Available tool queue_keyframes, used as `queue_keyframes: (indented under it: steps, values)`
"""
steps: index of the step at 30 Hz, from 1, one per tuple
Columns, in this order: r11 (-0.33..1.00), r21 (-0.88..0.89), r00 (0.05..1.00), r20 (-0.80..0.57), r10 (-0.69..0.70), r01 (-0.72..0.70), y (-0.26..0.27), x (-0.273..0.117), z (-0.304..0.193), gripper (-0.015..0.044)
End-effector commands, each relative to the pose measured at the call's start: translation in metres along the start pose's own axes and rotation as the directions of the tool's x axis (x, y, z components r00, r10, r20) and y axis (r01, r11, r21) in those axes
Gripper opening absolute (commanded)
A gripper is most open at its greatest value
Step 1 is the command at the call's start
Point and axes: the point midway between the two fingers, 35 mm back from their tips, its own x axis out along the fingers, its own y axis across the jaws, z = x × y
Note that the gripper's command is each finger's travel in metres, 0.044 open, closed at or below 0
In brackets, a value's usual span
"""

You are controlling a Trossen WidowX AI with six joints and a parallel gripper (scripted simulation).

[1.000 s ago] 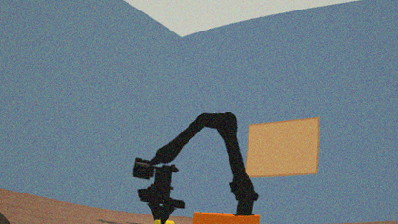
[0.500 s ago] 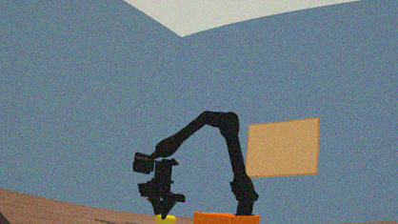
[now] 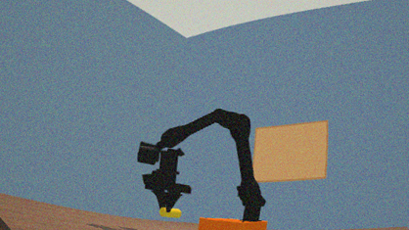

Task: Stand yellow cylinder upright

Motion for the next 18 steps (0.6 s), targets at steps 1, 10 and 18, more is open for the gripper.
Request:
queue_keyframes:
  steps: [1,10,18]
  values:
    - [1.000,-0.004,1.000,0.012,-0.008,0.008,-0.001,-0.016,0.001,0.0105]
    - [1.000,-0.004,1.000,0.012,-0.008,0.008,0.001,-0.040,-0.003,0.0105]
    - [0.999,-0.037,1.000,0.013,-0.015,0.016,0.010,-0.041,0.002,0.0105]
